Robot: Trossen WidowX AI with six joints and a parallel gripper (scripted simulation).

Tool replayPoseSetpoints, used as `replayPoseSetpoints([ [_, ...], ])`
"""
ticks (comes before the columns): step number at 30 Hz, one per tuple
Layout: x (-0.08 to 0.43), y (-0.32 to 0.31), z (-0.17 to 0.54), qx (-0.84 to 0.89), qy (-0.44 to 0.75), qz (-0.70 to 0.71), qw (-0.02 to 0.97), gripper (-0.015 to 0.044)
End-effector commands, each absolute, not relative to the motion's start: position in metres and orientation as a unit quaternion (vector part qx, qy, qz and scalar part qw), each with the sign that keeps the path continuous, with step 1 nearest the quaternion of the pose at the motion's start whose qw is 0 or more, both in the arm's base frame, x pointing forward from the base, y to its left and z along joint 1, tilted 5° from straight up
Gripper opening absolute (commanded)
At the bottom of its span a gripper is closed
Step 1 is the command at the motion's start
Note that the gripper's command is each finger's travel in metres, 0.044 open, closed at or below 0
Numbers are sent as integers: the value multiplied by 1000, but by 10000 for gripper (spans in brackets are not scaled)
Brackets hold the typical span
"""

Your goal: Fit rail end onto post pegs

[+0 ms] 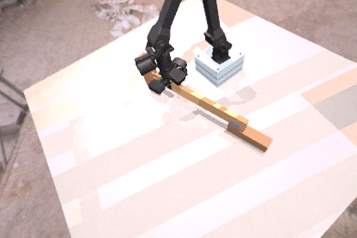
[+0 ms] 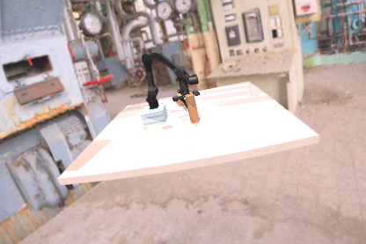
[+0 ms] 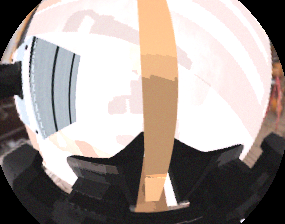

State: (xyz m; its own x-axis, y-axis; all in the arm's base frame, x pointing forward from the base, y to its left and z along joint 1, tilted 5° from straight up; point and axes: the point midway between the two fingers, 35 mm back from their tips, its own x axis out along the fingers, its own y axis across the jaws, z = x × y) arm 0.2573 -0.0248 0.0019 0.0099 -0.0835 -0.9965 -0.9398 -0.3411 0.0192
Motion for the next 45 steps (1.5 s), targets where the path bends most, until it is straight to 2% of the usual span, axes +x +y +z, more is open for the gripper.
replayPoseSetpoints([
  [1,260,-26,4,-601,427,557,383,0],
  [45,264,-39,5,-601,427,557,383,0],
])
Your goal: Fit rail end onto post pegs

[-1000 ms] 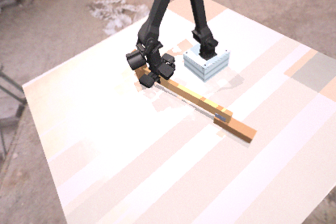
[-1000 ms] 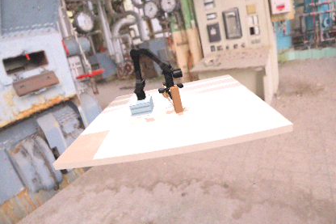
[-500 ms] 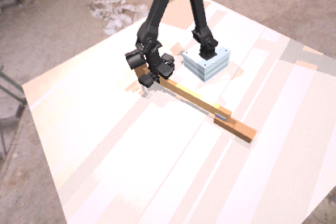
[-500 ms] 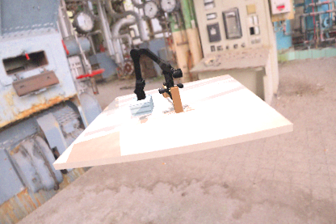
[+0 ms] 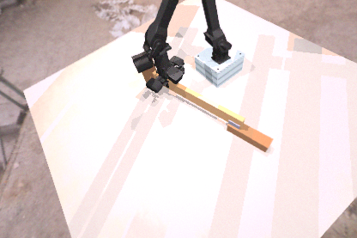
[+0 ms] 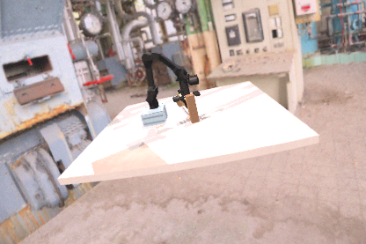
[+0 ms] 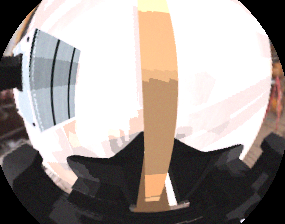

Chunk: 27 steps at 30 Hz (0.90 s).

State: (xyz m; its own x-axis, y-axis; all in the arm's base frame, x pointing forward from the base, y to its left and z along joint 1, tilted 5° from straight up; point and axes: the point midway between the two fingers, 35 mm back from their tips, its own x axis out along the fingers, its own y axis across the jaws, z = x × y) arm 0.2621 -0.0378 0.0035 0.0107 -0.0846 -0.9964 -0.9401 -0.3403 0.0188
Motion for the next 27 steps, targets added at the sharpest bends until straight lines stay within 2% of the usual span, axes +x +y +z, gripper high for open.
replayPoseSetpoints([
  [1,264,-39,5,-601,427,557,383,0],
  [27,267,-47,6,-601,427,557,382,0],
])
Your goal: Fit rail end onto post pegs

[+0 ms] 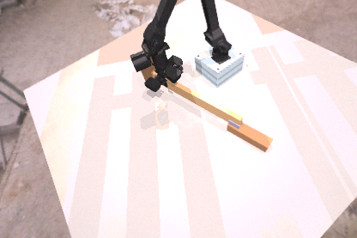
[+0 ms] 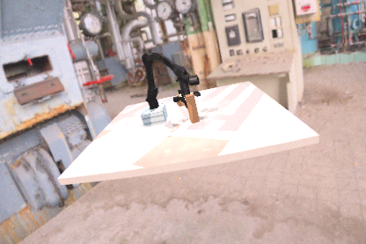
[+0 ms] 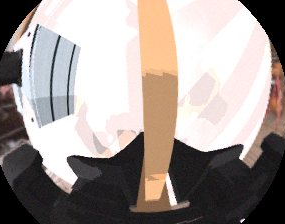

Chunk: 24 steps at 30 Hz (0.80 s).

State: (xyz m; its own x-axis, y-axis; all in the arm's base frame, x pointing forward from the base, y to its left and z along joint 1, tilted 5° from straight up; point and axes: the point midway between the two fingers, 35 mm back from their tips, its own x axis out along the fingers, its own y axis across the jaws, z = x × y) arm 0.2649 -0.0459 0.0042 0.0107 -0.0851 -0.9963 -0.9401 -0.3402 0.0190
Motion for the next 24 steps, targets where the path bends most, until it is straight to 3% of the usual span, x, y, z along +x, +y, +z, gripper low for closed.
replayPoseSetpoints([
  [1,267,-48,6,-601,427,557,382,0],
  [12,268,-51,6,-601,427,556,382,0],
  [24,266,-48,4,-598,428,559,383,315],
])
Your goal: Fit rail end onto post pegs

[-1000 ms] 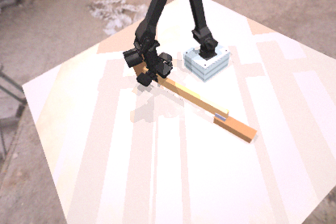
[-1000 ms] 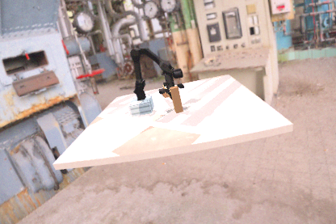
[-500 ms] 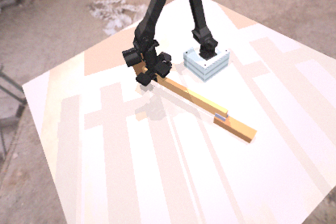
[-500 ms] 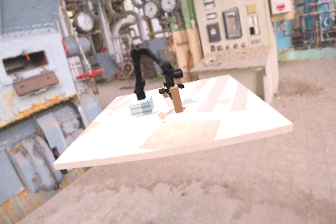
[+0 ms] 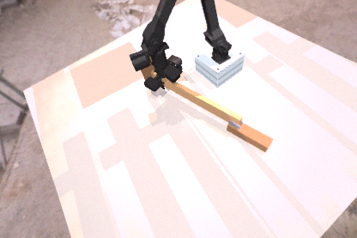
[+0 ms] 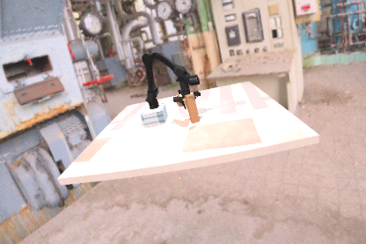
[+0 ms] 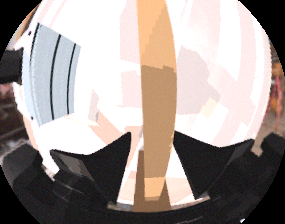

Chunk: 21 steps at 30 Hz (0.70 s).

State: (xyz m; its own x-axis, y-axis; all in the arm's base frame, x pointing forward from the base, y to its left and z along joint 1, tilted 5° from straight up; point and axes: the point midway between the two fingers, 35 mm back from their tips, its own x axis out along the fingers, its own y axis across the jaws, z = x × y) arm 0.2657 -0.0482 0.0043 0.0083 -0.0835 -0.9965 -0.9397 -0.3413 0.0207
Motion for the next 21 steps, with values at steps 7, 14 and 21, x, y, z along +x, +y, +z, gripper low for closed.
replayPoseSetpoints([
  [7,266,-48,4,-598,428,559,383,440],
  [14,255,-17,32,-601,426,558,383,440],
  [21,255,-17,32,-601,426,558,383,440],
])
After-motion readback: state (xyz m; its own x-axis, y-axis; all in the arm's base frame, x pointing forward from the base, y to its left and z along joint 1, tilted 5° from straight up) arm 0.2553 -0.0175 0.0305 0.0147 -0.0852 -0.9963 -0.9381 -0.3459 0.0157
